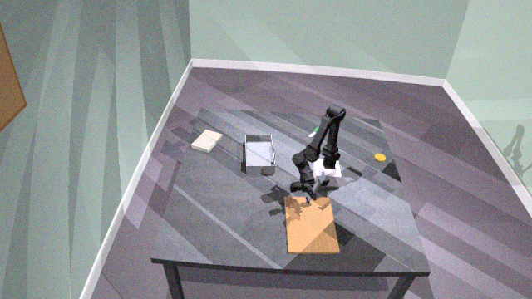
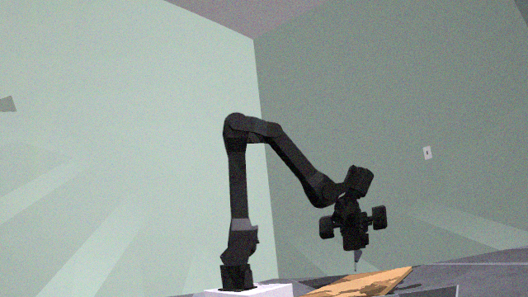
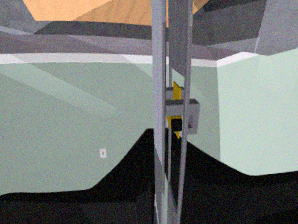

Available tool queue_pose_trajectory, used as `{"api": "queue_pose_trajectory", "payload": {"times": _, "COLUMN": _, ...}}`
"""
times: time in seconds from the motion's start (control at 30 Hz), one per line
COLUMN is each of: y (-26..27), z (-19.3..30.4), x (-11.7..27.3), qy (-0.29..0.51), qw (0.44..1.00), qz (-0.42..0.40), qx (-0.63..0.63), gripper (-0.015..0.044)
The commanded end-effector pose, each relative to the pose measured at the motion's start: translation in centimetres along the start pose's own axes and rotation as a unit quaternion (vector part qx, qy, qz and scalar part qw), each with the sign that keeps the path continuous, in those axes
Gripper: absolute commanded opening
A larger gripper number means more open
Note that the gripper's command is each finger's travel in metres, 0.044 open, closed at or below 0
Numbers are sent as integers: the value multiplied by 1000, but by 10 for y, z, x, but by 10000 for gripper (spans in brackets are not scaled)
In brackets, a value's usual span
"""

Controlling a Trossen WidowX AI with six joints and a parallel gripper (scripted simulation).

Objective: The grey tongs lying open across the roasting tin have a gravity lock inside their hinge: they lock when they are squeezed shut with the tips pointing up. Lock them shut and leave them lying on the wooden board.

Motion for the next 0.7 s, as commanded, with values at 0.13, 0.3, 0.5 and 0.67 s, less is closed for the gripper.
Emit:
{"api": "queue_pose_trajectory", "payload": {"times": 0.13, "y": -1, "z": 2, "x": 0, "qy": 3, "qw": 1000, "qz": 2, "qx": 3, "gripper": -150}}
{"api": "queue_pose_trajectory", "payload": {"times": 0.3, "y": 3, "z": 7, "x": -7, "qy": -17, "qw": 1000, "qz": -7, "qx": -7, "gripper": -150}}
{"api": "queue_pose_trajectory", "payload": {"times": 0.5, "y": 8, "z": 15, "x": -20, "qy": -56, "qw": 998, "qz": -24, "qx": -22, "gripper": -150}}
{"api": "queue_pose_trajectory", "payload": {"times": 0.67, "y": 10, "z": 21, "x": -30, "qy": -91, "qw": 995, "qz": -36, "qx": -34, "gripper": -150}}
Point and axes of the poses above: the point midway between the two fingers, 35 mm back from their tips, its own x axis back along the fingers, its own y axis across the jaws, z = x × y, the point moved 10 cm from there along x, back along the fingers, and after that the axes turned 15 degrees about -x, right-handed, at the moved point
